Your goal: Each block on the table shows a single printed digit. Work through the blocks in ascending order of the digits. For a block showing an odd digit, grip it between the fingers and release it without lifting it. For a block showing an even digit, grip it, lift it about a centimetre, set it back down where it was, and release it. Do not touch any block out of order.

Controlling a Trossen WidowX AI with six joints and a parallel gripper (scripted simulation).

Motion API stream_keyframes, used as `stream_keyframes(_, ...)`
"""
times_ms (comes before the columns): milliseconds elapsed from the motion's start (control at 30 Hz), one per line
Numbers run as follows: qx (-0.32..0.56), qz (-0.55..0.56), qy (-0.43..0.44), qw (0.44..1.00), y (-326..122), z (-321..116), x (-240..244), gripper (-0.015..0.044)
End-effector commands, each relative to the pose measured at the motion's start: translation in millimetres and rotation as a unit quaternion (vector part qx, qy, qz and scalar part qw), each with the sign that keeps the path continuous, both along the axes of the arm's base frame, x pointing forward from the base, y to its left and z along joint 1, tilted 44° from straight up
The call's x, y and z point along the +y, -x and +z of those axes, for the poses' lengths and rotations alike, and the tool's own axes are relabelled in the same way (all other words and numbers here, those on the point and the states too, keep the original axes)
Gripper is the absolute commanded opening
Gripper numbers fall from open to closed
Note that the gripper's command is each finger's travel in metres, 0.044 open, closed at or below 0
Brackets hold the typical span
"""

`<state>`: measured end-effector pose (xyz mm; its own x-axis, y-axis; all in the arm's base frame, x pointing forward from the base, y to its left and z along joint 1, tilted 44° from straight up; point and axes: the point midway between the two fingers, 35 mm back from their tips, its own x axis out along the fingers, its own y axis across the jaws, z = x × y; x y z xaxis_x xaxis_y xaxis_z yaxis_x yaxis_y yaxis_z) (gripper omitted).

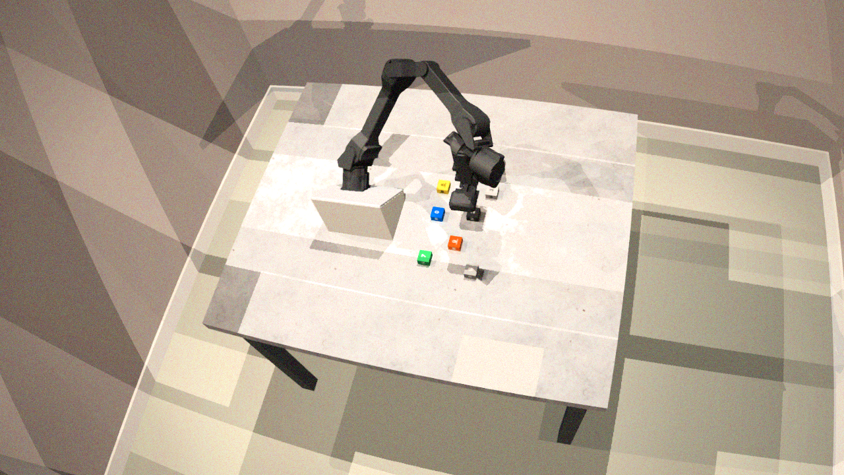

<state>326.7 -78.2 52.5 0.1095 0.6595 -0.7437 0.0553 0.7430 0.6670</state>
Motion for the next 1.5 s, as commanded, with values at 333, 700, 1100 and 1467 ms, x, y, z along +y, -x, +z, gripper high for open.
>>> stream_keyframes(333,0.013,0.007,-0.013,1.000,-1.5,-49.2,51.4,0.0400)
stream_keyframes(700,0.013,0.007,-0.013,1.000,-3.1,-61.9,63.4,0.0400)
stream_keyframes(1100,0.013,0.007,-0.014,1.000,-3.7,-71.3,72.7,0.0348)
stream_keyframes(1467,0.013,0.007,-0.014,1.000,-3.7,-71.3,72.7,0.0120)
